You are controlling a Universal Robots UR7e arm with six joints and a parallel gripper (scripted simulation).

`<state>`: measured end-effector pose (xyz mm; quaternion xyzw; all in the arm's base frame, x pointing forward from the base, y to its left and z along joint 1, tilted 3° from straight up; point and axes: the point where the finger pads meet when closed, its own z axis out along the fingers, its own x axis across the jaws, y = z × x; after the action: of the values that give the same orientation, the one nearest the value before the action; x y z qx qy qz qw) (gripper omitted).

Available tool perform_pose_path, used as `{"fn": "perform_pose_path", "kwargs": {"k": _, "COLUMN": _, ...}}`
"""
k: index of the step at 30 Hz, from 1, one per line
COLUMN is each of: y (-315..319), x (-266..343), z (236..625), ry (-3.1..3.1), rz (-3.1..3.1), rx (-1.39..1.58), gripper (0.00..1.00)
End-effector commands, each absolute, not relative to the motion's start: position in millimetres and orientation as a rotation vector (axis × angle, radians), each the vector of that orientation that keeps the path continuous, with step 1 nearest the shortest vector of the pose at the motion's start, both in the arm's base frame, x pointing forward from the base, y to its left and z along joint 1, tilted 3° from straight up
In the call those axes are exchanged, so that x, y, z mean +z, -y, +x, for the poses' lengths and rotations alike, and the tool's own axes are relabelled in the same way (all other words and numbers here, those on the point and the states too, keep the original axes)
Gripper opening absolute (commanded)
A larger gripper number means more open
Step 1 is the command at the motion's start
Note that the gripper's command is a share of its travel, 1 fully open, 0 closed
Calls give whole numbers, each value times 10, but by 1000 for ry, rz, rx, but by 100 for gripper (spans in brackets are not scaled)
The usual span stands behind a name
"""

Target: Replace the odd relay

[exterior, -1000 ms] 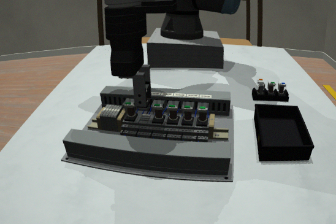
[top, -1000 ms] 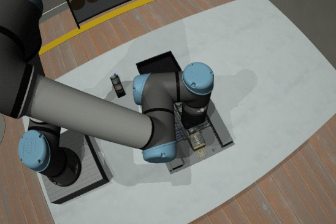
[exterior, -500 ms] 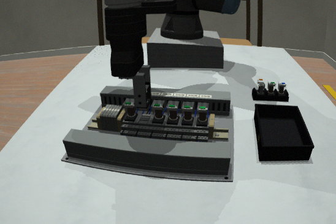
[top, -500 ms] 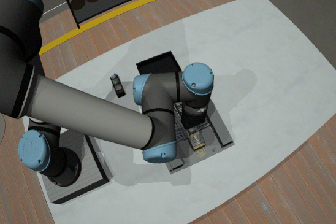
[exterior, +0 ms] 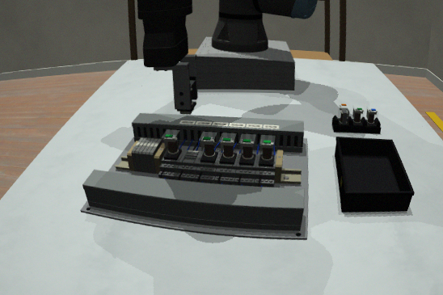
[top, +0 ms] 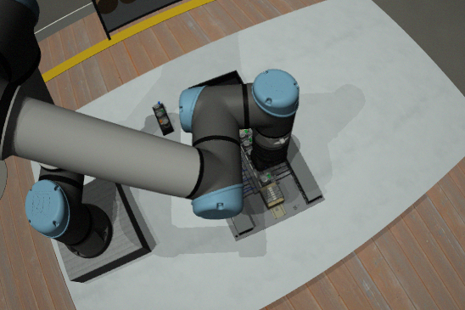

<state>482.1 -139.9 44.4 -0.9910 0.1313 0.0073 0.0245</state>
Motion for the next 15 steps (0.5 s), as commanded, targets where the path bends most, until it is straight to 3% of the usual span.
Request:
{"fn": "perform_pose_path", "kwargs": {"k": 1, "y": 1406, "x": 565, "z": 4816, "ry": -406, "rz": -3064, "rx": 27, "gripper": 0}}
{"fn": "perform_pose_path", "kwargs": {"k": 15, "y": 1412, "x": 672, "z": 4817, "ry": -406, "rz": -3064, "rx": 27, "gripper": 0}}
